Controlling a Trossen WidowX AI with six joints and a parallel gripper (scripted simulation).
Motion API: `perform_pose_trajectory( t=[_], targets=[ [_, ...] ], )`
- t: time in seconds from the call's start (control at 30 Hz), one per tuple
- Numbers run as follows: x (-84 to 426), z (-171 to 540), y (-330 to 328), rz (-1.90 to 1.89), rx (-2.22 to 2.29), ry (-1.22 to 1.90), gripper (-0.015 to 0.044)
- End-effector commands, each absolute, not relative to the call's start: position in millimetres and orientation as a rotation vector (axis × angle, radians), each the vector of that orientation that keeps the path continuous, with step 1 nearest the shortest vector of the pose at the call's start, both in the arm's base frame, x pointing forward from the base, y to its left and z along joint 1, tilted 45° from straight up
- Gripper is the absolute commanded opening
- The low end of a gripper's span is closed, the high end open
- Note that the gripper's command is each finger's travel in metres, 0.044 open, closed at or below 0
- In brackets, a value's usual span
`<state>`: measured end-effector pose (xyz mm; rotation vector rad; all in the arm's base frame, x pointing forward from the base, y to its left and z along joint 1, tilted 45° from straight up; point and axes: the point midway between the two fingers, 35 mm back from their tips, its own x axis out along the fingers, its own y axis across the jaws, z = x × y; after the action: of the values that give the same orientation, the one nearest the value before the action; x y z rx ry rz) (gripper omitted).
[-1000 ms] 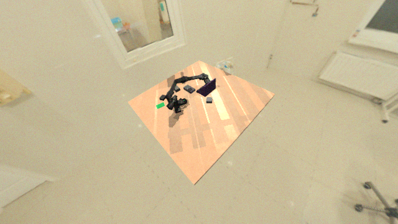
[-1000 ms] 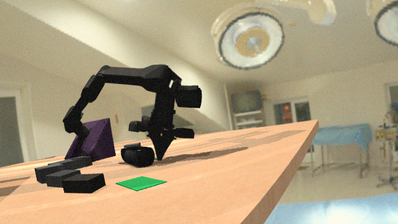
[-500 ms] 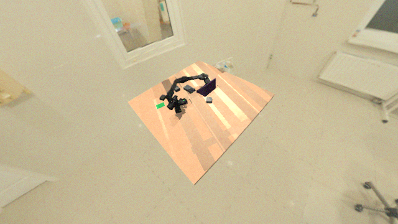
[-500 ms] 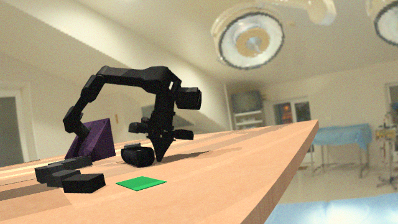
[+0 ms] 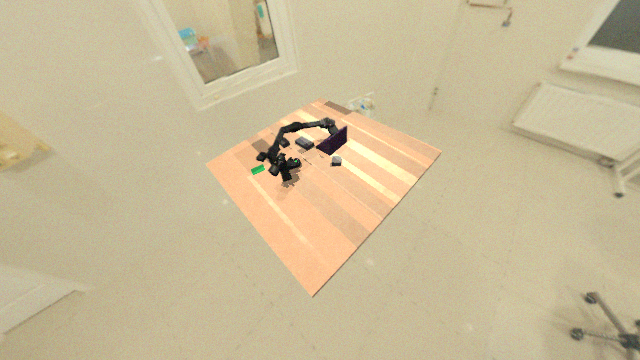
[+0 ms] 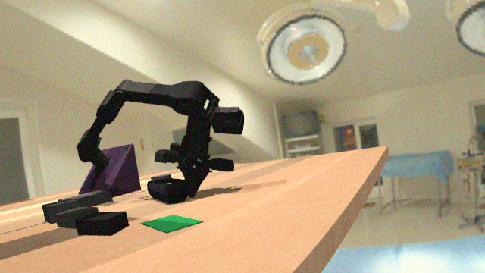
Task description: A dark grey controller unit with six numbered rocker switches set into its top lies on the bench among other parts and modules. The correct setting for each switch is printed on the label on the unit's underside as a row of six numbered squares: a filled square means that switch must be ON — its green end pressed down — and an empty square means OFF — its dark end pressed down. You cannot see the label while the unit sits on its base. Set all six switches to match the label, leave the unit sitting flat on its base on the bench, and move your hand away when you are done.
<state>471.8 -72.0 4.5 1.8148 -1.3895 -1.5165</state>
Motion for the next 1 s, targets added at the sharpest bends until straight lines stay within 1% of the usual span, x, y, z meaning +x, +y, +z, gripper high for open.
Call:
perform_pose_trajectory(
  t=[0.0,0.97],
  targets=[
    [472.1,11.2,-73.3,-1.504,1.821,-1.390,0.0000],
    [457.3,20.3,-84.0,-1.504,1.819,-1.390,0.0000]
  ],
)
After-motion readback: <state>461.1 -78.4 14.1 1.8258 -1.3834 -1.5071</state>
